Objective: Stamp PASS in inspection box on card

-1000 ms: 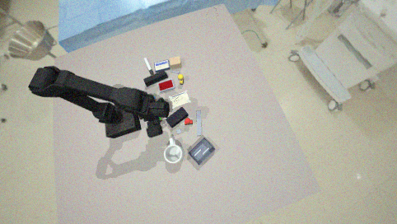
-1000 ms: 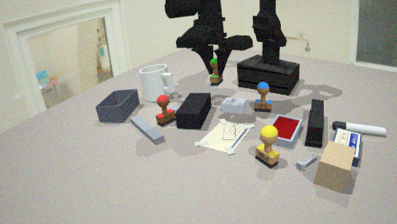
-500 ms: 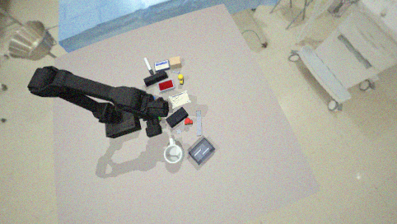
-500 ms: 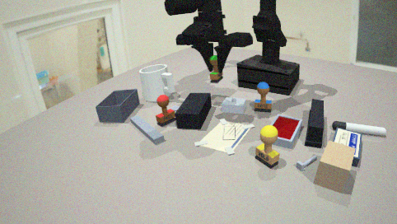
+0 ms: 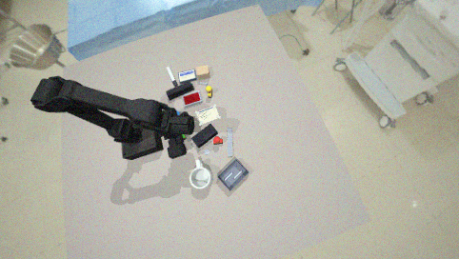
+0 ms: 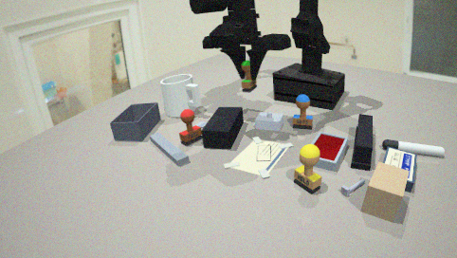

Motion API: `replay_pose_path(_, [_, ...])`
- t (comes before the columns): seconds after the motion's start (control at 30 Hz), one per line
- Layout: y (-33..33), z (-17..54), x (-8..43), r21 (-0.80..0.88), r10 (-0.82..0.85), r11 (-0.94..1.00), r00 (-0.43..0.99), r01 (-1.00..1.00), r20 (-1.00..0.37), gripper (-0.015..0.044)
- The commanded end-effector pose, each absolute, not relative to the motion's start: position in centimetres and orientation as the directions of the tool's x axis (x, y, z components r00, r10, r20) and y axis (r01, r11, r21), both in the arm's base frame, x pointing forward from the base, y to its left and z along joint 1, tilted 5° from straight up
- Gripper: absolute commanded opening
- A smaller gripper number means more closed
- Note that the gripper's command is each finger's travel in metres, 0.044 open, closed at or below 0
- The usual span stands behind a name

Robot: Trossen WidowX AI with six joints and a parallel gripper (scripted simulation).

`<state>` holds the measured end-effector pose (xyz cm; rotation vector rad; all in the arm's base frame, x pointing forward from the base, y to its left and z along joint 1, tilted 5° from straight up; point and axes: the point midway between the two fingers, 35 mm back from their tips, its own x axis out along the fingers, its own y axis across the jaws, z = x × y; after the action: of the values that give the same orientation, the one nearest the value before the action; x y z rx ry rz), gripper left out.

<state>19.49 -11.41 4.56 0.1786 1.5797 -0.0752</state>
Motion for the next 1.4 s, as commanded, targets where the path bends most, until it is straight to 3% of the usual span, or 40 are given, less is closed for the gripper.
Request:
replay_pose_path(0.0, [-11.5, 4.8, 19.4, 0.061, 0.064, 0.986, -0.01, 0.155, -0.998, 0.0])
replay_pose_path(0.57, [-8.2, 5.6, 23.6, 0.061, 0.062, 0.986, -0.006, 0.154, -0.998, 0.0])
replay_pose_path(1.37, [2.5, 6.5, 30.0, 0.071, 0.072, 0.986, 0.0, 0.154, -0.997, 0.0])
